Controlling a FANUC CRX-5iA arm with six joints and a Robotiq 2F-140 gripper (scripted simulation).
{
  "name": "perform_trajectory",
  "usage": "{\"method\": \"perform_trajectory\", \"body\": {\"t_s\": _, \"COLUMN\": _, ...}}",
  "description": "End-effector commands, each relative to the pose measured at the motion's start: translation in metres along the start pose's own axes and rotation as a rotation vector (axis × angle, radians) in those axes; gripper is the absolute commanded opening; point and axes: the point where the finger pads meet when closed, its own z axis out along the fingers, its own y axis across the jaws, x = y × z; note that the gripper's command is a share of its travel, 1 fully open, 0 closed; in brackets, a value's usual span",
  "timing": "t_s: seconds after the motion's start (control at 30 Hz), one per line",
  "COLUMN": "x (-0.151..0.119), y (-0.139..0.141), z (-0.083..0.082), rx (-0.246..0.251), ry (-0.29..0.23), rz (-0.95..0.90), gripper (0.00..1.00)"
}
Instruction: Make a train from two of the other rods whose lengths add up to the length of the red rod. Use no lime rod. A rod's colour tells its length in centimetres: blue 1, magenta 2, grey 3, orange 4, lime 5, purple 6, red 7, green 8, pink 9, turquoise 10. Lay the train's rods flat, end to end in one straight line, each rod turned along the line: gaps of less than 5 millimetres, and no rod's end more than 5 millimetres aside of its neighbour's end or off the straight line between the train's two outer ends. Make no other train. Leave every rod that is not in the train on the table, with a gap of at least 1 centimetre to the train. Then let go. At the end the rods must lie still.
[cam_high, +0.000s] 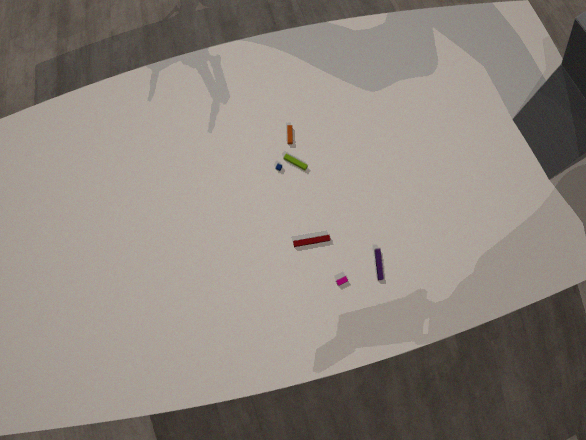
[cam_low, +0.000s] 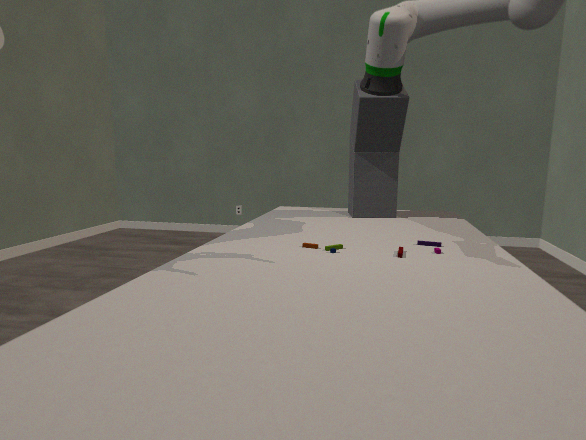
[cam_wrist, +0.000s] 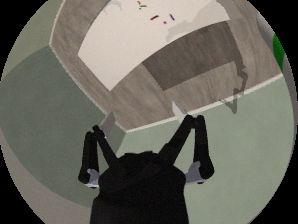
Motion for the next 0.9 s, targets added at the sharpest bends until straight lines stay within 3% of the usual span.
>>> {"method": "perform_trajectory", "body": {"t_s": 0.0, "x": -0.008, "y": -0.011, "z": -0.040, "rx": 0.012, "ry": -0.012, "rz": -0.050, "gripper": 1.00}}
{"method": "perform_trajectory", "body": {"t_s": 0.2, "x": -0.012, "y": -0.029, "z": -0.093, "rx": 0.027, "ry": -0.033, "rz": -0.116, "gripper": 1.00}}
{"method": "perform_trajectory", "body": {"t_s": 0.27, "x": -0.012, "y": -0.029, "z": -0.093, "rx": 0.027, "ry": -0.033, "rz": -0.116, "gripper": 1.00}}
{"method": "perform_trajectory", "body": {"t_s": 0.3, "x": -0.012, "y": -0.038, "z": -0.118, "rx": 0.034, "ry": -0.043, "rz": -0.147, "gripper": 1.00}}
{"method": "perform_trajectory", "body": {"t_s": 0.77, "x": 0.007, "y": -0.090, "z": -0.229, "rx": 0.065, "ry": -0.083, "rz": -0.290, "gripper": 1.00}}
{"method": "perform_trajectory", "body": {"t_s": 0.83, "x": 0.007, "y": -0.090, "z": -0.229, "rx": 0.065, "ry": -0.083, "rz": -0.290, "gripper": 1.00}}
{"method": "perform_trajectory", "body": {"t_s": 0.87, "x": 0.016, "y": -0.103, "z": -0.251, "rx": 0.071, "ry": -0.091, "rz": -0.320, "gripper": 1.00}}
